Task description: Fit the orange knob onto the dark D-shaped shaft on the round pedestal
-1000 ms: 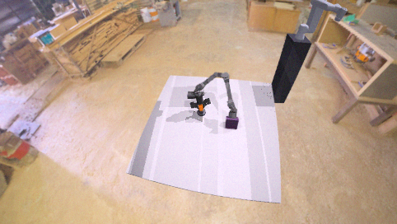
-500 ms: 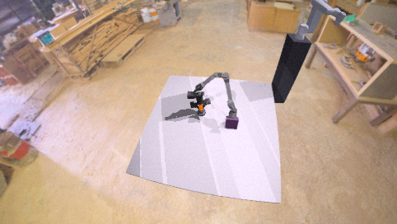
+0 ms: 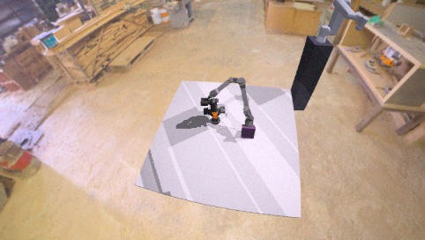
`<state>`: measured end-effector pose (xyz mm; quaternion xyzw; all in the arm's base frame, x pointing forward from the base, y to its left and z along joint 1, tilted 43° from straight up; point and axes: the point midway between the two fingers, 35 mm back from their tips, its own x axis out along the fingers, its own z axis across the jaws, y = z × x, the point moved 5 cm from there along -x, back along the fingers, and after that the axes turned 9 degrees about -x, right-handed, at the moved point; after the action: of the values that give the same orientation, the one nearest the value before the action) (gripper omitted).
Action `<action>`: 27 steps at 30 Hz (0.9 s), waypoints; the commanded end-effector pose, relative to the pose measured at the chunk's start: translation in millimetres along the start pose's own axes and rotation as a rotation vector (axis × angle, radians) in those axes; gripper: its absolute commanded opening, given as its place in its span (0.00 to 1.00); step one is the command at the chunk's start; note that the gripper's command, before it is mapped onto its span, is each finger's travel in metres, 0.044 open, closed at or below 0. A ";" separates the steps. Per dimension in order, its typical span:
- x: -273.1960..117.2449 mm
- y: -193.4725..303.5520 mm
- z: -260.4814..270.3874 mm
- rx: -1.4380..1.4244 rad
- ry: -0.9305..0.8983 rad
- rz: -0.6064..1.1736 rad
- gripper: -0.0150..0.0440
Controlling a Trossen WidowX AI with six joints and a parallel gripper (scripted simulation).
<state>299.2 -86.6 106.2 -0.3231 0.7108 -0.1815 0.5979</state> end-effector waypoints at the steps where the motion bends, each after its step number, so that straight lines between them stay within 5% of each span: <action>1: 1.2 0.1 0.2 0.008 -0.001 -0.002 0.25; 27: -3.1 -1.2 1.0 0.177 -0.001 -0.001 0.25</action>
<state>299.7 -85.5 107.4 -0.2944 0.7018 -0.2150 0.6120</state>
